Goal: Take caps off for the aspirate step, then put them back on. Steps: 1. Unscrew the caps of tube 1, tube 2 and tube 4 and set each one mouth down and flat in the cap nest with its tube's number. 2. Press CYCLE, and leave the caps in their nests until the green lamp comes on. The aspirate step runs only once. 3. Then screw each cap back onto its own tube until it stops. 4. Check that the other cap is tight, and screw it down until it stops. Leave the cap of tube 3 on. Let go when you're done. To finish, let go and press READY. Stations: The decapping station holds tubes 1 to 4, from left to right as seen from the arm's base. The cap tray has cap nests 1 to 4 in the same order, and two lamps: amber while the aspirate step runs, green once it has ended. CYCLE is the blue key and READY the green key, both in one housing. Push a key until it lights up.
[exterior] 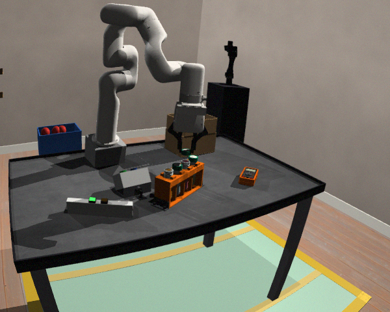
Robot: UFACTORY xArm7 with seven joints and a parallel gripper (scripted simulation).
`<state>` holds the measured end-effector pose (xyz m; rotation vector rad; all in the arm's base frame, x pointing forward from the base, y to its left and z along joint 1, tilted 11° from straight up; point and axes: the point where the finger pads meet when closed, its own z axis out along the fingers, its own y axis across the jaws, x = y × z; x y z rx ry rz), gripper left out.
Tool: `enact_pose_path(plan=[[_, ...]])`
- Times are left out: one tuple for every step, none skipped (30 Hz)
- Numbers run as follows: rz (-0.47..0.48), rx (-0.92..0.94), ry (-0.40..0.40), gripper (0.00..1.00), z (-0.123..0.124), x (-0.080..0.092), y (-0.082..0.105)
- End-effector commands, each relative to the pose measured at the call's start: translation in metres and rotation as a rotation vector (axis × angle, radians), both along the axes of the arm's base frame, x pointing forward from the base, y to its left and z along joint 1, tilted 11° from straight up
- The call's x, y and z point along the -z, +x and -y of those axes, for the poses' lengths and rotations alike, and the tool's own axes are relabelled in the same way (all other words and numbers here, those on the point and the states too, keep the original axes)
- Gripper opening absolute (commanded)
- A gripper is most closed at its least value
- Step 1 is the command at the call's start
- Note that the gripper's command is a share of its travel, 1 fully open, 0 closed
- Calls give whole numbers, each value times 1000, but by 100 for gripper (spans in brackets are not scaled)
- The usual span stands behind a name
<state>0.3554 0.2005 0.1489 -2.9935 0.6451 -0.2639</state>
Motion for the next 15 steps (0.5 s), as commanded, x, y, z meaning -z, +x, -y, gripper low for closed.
enact_pose_path(plan=[[3,0,1,0,-2,2,1],[3,0,1,0,-2,5,2],[3,0,1,0,-2,8,3],[3,0,1,0,-2,11,3],[3,0,1,0,-2,14,4],[3,0,1,0,-2,14,4],[3,0,1,0,-2,14,4],[3,0,1,0,-2,16,4],[3,0,1,0,-2,19,5],[3,0,1,0,-2,22,5],[3,0,1,0,-2,23,5],[3,0,1,0,-2,23,5],[3,0,1,0,-2,23,5],[3,0,1,0,-2,23,5],[3,0,1,0,-2,23,5]])
